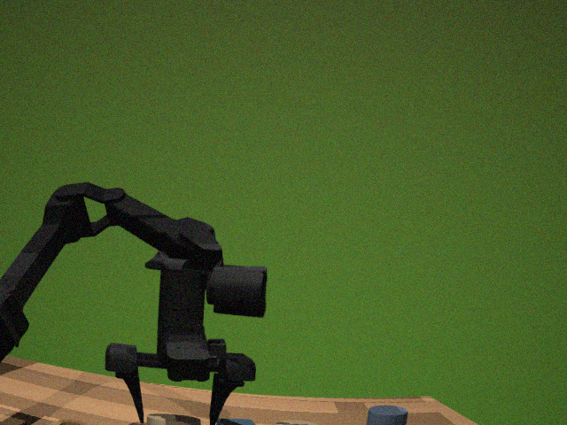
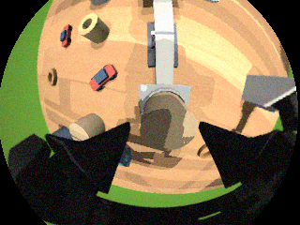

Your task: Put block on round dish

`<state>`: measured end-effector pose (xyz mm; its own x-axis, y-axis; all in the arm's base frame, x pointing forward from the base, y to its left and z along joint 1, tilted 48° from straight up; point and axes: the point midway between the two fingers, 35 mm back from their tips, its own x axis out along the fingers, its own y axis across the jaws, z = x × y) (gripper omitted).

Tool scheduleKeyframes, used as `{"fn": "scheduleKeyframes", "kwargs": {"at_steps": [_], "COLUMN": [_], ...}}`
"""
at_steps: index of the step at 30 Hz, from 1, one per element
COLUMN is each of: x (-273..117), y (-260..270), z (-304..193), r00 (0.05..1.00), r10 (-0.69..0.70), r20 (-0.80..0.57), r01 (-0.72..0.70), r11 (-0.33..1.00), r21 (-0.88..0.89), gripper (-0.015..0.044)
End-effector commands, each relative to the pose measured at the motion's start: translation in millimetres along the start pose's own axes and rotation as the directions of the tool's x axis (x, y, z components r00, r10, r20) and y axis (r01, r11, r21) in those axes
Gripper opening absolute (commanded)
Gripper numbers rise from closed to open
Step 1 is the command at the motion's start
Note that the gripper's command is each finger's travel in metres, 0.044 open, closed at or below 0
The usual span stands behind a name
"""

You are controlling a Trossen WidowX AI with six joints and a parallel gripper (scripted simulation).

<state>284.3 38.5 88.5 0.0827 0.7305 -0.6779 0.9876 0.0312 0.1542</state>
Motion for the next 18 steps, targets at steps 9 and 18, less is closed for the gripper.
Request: {"fn": "scheduleKeyframes", "kwargs": {"at_steps": [9, 18], "x": [21.2, 35.3], "y": [-2.8, -3.9], "z": [-1.6, -2.7], "r00": [1.0, 1.0], "r10": [-0.007, -0.006], "r20": [-0.009, -0.012], "r01": [0.007, 0.006], "r11": [1.0, 1.0], "r21": [0.006, 0.006], "gripper": [0.044, 0.044]}}
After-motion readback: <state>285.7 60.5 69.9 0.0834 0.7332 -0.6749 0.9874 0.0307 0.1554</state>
